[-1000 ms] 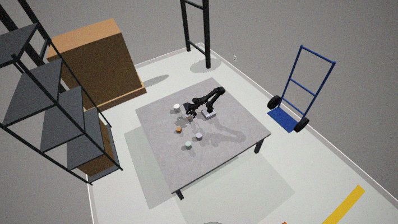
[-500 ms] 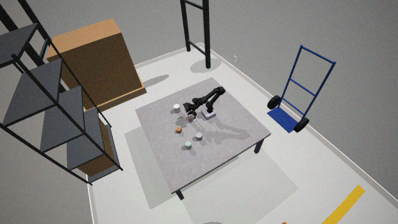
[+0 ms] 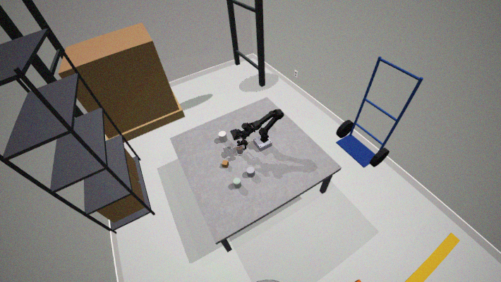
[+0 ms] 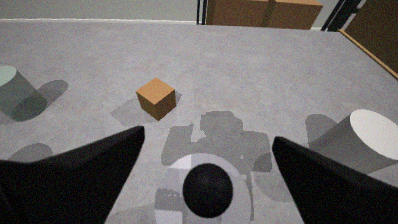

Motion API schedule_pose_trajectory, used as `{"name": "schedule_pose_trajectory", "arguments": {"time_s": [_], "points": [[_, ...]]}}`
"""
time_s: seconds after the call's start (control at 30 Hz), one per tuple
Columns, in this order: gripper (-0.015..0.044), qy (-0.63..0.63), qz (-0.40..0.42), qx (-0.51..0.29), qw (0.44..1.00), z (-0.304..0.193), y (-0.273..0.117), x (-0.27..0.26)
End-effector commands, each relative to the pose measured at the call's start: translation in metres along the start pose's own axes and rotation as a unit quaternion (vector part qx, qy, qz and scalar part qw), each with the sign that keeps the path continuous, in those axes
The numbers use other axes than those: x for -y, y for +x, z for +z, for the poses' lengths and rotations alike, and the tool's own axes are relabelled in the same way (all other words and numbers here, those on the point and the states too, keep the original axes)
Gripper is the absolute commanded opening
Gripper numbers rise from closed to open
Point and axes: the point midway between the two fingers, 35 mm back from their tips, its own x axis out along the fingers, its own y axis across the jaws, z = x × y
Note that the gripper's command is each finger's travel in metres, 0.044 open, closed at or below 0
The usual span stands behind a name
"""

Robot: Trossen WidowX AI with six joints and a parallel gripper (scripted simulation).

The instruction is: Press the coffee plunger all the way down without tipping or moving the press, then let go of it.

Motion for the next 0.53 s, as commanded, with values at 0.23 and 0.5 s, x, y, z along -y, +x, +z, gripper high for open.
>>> {"name": "schedule_pose_trajectory", "arguments": {"time_s": [0.23, 0.5], "points": [[0.0440, 0.002, 0.002, 0.004, 1.000, 0.052, -0.059, 0.001], [0.0440, 0.002, 0.001, 0.004, 1.000, 0.051, -0.058, 0.001]]}}
